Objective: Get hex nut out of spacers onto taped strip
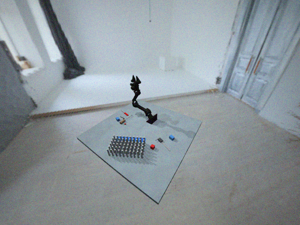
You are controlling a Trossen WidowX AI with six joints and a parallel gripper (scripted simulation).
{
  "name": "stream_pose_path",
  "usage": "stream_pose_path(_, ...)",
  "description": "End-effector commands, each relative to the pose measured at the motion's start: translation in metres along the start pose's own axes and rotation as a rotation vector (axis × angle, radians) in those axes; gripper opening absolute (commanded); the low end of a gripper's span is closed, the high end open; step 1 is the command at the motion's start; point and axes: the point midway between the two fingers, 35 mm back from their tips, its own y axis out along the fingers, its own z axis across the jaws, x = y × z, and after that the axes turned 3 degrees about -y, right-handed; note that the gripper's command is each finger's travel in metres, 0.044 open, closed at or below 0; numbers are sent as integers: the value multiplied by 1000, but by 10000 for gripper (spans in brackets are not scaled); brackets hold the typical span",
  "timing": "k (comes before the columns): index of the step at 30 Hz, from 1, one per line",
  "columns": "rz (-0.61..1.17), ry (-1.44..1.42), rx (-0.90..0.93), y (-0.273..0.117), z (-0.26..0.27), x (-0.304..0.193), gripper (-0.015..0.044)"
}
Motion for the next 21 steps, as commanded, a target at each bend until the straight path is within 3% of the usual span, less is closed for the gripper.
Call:
stream_pose_path(1,-56,-235,-172,-4,-64,20,440)
stream_pose_path(11,-117,-714,-596,-51,-193,91,440)
stream_pose_path(21,-94,-1068,-1082,-153,-286,177,440)
